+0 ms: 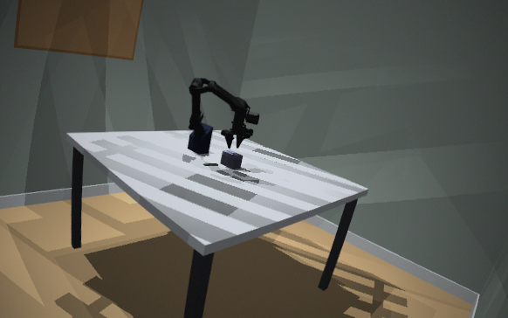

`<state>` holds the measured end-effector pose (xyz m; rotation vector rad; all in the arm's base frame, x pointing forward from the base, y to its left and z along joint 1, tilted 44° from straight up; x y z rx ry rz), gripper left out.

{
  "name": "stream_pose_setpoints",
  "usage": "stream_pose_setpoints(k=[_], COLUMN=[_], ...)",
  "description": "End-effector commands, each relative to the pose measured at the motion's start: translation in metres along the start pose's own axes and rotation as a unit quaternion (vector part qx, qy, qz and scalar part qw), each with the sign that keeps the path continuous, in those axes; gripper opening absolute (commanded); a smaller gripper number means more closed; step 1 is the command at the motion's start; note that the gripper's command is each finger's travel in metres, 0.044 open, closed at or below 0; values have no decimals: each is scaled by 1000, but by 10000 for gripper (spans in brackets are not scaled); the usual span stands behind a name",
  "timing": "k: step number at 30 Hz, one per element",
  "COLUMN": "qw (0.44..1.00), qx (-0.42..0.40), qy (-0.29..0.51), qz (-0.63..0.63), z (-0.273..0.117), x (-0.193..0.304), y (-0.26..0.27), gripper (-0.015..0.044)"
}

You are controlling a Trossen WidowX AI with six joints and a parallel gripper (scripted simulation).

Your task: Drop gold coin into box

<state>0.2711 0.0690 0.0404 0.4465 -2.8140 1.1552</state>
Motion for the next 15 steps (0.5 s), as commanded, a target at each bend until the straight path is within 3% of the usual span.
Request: stream_pose_setpoints(k=[1,5,15], qw=[1000,1000,1000], qx=[-3,1,1], qy=[-2,1,1], qz=[5,1,1], z=[-15,-46,-46], x=[-1,3,3], y=[-1,-1,-1], gripper=[423,440,440])
Point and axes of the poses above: the point midway between the two fingers, 35 mm back from their tips, its own z axis out along the fingers, its own y axis across the jaws, x = y × z, the point moved 5 cm from there along -z, back along the fingers, and after that the axes turned 14 degrees about -z, right-handed, at the moved point
